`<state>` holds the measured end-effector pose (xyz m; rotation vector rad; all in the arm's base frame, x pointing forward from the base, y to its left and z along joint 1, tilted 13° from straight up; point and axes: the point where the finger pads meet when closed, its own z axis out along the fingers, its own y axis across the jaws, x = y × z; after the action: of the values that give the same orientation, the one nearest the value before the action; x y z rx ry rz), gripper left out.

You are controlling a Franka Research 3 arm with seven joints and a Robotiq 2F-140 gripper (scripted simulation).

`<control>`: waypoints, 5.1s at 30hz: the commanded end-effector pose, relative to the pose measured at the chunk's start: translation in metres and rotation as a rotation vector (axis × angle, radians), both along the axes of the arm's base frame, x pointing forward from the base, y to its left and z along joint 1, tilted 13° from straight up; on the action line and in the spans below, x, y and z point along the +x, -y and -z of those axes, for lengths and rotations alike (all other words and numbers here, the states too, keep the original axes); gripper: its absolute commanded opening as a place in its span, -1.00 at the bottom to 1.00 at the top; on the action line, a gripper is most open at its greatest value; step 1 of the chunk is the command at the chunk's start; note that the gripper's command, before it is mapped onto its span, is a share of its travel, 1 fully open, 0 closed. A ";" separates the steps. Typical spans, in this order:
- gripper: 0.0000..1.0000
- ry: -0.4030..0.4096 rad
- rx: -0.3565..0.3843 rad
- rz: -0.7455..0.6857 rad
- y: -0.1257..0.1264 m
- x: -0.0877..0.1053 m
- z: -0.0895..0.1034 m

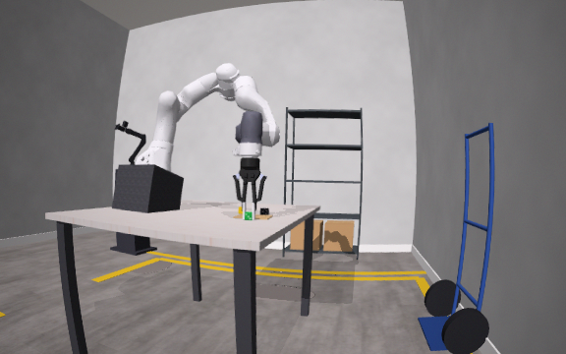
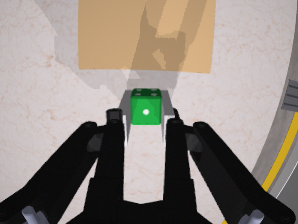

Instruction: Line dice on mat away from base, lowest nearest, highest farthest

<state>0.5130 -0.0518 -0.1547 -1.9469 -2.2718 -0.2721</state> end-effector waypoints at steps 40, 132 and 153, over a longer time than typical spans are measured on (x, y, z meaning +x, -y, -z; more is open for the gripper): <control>-0.68 -0.025 0.001 0.114 -0.076 -0.063 -0.123; -0.68 -0.025 0.001 0.114 -0.098 -0.062 -0.029; -0.68 -0.025 0.001 0.114 -0.098 -0.062 -0.026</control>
<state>0.4501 0.0471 -0.1284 -2.0722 -2.1437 -0.2581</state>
